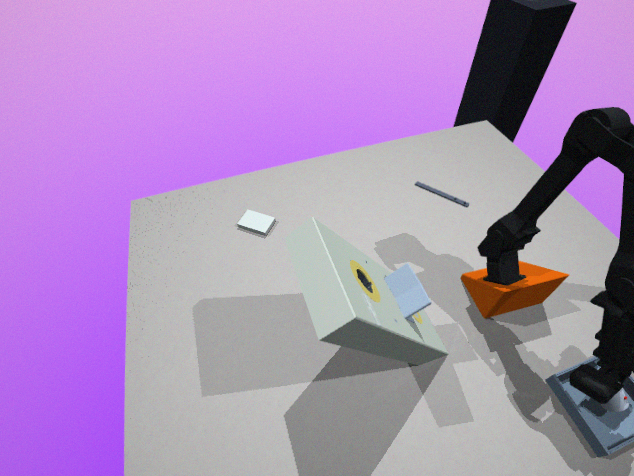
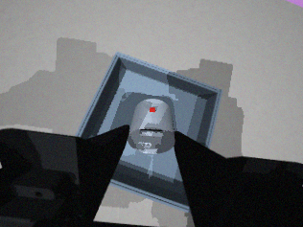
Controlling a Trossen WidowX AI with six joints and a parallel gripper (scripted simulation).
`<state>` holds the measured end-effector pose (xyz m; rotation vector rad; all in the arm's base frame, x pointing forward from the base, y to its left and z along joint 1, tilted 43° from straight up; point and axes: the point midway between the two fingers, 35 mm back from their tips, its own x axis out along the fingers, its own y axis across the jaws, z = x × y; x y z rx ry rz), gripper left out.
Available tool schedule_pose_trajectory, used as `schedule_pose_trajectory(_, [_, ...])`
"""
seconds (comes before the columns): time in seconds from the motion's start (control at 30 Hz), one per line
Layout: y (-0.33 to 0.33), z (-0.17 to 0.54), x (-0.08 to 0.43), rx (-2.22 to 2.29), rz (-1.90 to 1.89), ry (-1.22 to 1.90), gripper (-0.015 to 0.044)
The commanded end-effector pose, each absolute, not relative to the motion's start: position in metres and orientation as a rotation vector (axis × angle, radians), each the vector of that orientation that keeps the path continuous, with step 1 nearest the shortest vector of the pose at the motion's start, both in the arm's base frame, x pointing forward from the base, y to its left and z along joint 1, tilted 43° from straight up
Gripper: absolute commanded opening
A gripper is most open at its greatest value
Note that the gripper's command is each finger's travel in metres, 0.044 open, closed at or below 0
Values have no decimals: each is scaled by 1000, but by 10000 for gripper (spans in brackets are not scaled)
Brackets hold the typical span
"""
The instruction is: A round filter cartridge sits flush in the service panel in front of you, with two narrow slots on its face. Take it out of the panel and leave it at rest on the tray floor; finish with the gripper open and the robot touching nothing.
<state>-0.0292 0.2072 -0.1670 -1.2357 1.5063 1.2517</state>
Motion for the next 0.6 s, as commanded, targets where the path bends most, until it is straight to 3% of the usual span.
schedule_pose_trajectory(0.0, [209, -167, -29, -1234, 1255, 1502, 315])
schedule_pose_trajectory(0.17, [209, -167, -29, -1234, 1255, 1502, 440])
schedule_pose_trajectory(0.43, [251, -117, -17, -1235, 1252, 1504, 440])
schedule_pose_trajectory(0.57, [248, -125, -20, -1224, 1257, 1502, 440])
